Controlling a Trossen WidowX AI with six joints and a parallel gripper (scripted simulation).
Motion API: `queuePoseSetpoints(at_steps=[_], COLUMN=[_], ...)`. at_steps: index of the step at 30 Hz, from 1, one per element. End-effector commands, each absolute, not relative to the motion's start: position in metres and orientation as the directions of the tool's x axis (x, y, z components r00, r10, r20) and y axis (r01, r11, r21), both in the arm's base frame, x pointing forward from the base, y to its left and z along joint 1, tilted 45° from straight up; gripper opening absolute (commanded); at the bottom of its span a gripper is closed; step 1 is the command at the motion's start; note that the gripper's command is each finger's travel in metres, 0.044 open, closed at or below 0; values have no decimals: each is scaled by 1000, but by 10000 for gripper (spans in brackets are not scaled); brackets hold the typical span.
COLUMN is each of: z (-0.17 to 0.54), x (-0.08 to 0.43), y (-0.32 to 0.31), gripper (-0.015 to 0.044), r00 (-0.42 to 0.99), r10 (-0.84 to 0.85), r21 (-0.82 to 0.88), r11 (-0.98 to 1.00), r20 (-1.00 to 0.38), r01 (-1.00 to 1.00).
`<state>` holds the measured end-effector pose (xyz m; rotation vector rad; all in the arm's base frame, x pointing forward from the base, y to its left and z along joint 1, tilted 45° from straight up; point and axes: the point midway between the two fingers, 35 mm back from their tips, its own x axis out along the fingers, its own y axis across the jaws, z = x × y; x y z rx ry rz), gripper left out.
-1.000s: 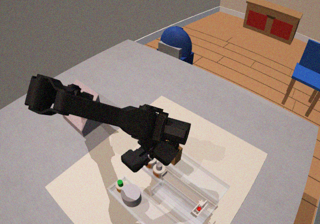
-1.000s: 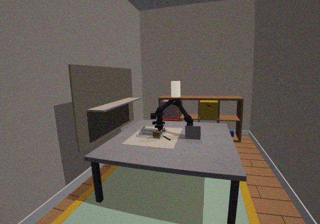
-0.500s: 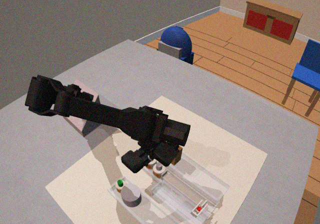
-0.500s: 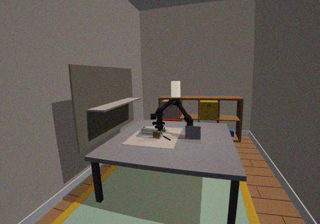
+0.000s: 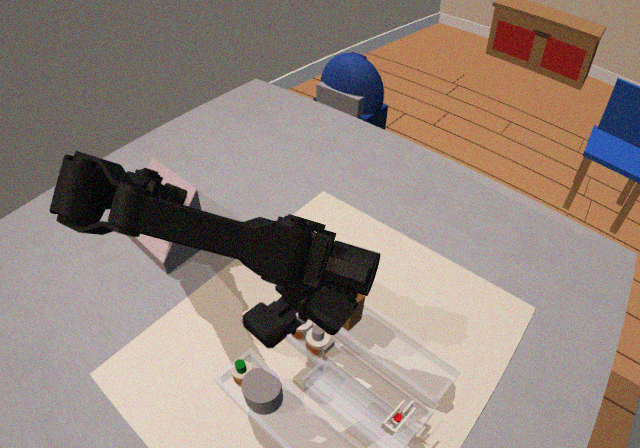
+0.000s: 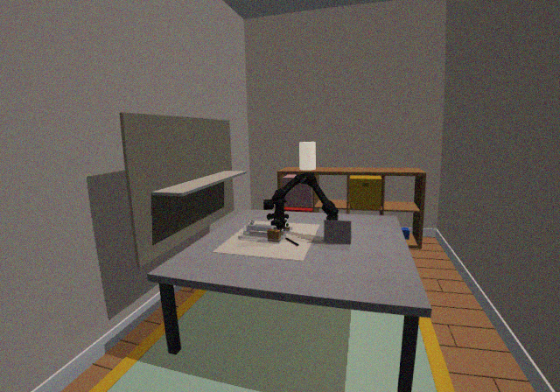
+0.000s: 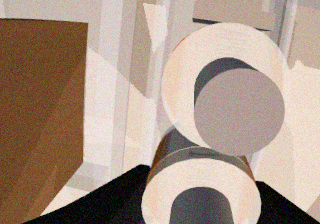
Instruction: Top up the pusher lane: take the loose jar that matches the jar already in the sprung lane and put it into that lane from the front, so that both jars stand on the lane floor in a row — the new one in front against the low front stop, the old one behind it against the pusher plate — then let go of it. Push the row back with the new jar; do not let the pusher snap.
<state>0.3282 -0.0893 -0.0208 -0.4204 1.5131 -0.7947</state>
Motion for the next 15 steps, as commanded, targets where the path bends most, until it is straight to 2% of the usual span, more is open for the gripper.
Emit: queuePoseSetpoints(at_steps=[1,15], z=[-21,-24], x=[331,329], y=[-92,-96], gripper=[0,0], r00=[-110,-110], r10=[-696,-696], r21=[-701,-701], r11=[683,682], r20=[-710,-710], r01=[206,206])
